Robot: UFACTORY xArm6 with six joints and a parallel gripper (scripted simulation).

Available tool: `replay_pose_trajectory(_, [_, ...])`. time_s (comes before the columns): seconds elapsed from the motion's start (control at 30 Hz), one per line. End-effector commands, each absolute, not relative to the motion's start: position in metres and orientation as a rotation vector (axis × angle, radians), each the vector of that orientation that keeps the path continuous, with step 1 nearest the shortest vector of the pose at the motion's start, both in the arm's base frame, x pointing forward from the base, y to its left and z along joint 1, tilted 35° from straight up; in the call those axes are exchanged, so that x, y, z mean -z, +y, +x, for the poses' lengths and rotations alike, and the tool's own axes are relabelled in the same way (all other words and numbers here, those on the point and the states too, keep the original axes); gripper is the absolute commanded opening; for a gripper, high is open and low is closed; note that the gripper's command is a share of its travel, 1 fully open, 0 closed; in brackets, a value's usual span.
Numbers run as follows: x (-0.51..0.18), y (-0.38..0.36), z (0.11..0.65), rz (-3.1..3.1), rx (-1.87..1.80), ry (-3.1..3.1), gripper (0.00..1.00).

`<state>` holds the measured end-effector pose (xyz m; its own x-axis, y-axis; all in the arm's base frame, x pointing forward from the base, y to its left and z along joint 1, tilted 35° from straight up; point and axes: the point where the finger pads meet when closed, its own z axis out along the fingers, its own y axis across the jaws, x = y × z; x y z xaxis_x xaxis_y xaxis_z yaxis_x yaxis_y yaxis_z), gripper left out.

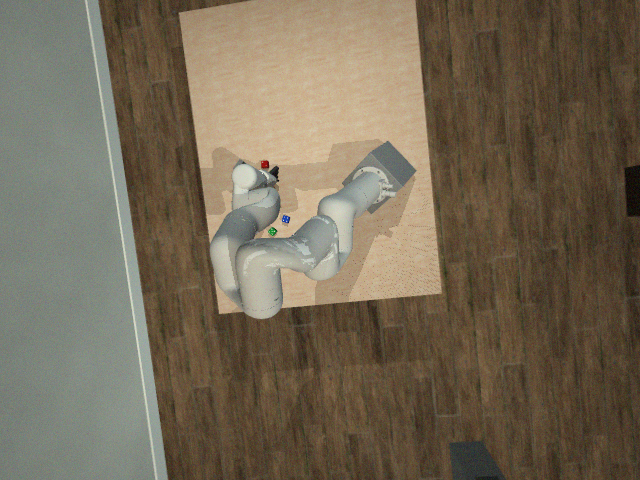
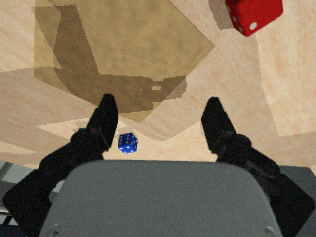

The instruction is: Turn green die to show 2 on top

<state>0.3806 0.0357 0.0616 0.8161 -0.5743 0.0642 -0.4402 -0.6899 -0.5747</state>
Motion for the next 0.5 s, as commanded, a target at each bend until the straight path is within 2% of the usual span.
replay_pose_trajectory(0.0, [-0.075, 0.068, 0.363, -2.451, 0.341, 0.756, 1.00])
replay_pose_trajectory(0.47, [-0.087, 0.113, 0.339, -2.451, 0.341, 0.756, 1.00])
